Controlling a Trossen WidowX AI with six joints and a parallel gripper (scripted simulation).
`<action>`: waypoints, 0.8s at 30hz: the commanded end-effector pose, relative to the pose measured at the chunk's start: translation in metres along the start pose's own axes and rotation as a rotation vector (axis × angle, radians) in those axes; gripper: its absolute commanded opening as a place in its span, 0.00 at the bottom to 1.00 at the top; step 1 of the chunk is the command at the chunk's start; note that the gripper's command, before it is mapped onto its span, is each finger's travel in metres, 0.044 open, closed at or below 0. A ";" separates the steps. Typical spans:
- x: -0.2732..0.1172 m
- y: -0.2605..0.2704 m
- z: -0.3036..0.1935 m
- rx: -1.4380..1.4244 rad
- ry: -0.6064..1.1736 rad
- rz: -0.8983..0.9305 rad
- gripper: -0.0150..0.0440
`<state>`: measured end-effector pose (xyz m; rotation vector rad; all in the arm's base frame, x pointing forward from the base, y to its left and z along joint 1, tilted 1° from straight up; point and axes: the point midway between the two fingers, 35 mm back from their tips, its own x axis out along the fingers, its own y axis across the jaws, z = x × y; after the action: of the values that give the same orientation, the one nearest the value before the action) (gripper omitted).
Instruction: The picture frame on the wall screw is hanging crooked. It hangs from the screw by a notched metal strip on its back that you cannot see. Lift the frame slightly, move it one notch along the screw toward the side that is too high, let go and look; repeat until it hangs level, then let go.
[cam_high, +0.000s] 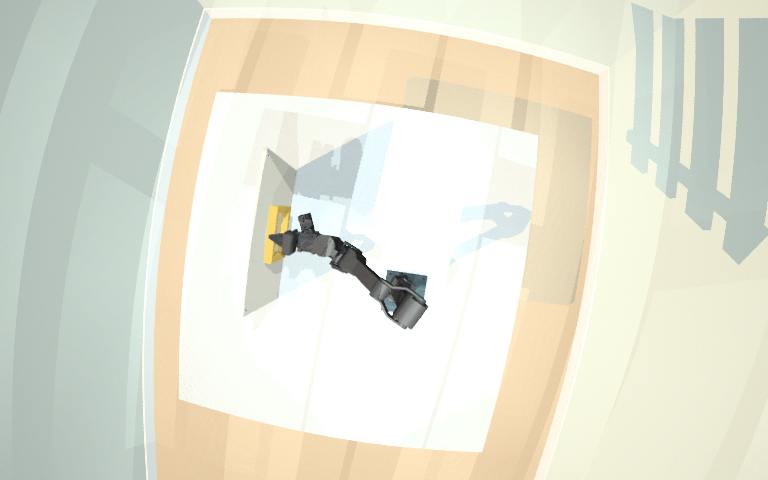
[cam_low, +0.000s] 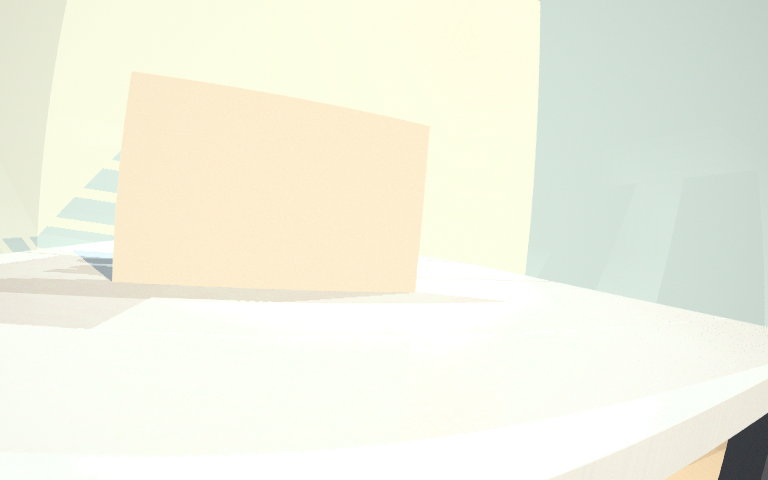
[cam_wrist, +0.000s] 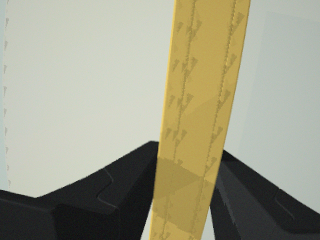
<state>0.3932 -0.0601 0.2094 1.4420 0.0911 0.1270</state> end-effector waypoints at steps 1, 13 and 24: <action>0.000 0.000 0.000 0.028 0.001 -0.001 0.25; 0.000 0.000 0.000 0.091 0.002 -0.001 0.25; 0.000 0.000 0.000 0.108 0.001 0.000 0.39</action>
<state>0.3931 -0.0604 0.2099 1.5550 0.1000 0.1241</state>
